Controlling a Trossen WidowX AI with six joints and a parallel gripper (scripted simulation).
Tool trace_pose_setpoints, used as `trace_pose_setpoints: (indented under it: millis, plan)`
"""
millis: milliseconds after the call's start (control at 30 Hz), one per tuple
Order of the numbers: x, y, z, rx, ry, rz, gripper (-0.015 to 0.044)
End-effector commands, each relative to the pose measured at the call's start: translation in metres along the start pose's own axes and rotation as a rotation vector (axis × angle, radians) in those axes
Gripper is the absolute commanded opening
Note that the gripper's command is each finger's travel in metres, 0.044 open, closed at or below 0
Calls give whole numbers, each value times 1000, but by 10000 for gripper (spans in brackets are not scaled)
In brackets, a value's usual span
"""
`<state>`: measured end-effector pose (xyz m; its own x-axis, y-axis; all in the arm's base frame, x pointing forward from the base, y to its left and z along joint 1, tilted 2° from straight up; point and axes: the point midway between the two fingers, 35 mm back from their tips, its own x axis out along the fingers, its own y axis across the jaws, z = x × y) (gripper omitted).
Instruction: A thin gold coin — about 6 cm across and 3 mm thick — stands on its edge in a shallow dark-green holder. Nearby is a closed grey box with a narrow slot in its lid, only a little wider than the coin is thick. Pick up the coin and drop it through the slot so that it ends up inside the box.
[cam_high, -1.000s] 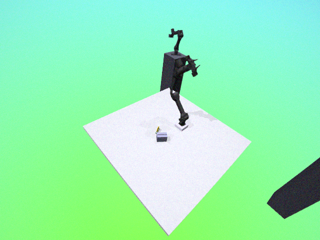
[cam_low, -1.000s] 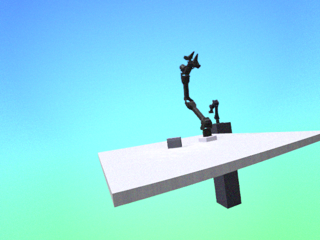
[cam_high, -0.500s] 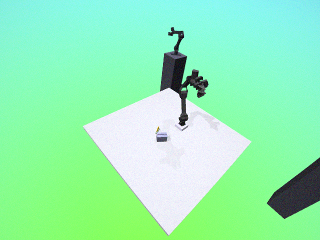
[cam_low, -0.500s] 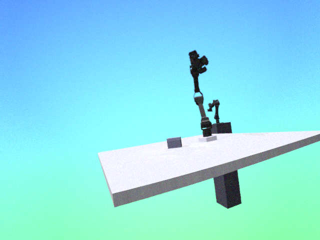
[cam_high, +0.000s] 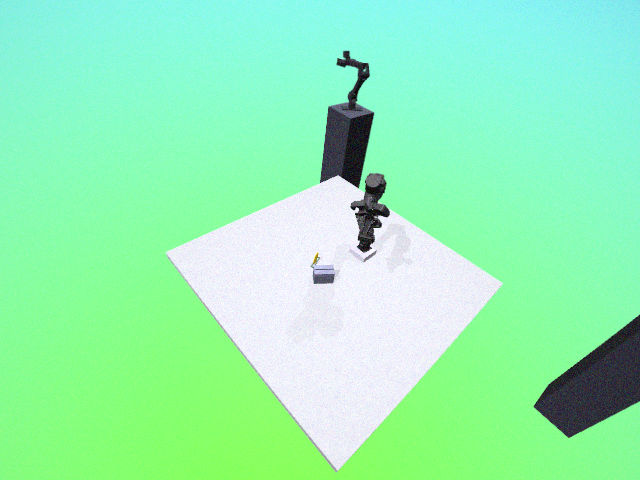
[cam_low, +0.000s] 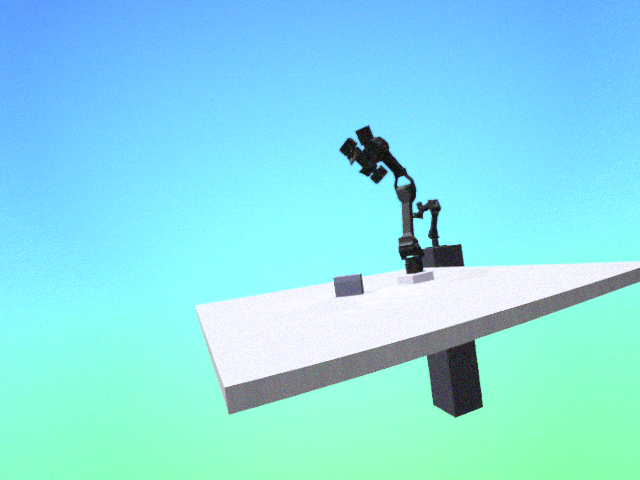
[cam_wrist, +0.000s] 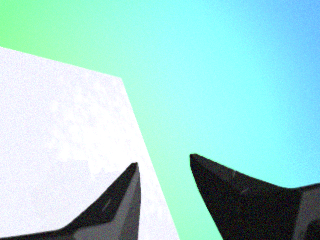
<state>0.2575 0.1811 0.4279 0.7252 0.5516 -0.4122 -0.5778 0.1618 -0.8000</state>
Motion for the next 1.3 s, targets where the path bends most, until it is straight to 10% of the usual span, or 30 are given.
trace_pose_setpoints:
  millis: [0, 633, 1267]
  plan:
    - [25, 11, -55, 109, 173, 61, 161]
    - [-5, 156, -334, 981, 1032, 435, 161]
    - [-2, 213, -371, 1065, 1088, 465, 161]
